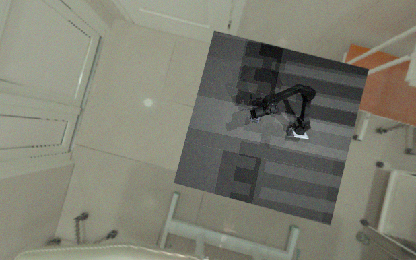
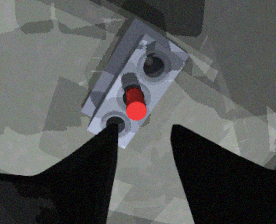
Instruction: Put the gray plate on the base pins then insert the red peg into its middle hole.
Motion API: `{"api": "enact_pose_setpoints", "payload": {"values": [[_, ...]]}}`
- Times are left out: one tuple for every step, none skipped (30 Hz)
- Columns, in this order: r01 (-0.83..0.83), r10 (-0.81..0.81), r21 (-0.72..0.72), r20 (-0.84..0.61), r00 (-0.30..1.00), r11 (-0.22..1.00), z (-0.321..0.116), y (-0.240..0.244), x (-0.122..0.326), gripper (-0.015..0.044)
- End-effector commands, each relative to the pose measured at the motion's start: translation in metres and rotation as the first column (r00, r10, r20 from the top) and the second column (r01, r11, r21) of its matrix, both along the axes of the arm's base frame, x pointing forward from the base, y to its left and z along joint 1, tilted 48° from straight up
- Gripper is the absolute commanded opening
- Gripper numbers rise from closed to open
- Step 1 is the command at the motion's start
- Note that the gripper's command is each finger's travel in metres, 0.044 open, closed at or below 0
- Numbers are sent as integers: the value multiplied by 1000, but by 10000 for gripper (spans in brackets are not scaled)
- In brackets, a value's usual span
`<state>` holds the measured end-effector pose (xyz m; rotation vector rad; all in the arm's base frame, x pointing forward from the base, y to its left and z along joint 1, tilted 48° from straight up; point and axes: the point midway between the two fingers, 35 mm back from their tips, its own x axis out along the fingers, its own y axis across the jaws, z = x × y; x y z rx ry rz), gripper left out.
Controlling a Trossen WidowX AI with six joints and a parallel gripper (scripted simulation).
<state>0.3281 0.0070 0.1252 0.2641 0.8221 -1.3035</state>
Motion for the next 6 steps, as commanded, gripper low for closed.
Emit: {"api": "enact_pose_setpoints", "payload": {"values": [[5,-5,5,7,1000,1000,2,2,0,150],[5,-5,5,7,1000,1000,3,3,0,150],[5,-5,5,7,1000,1000,3,3,0,150],[5,-5,5,7,1000,1000,3,4,0,150],[5,-5,5,7,1000,1000,4,4,-1,150],[5,-5,5,7,1000,1000,4,4,-1,150]]}}
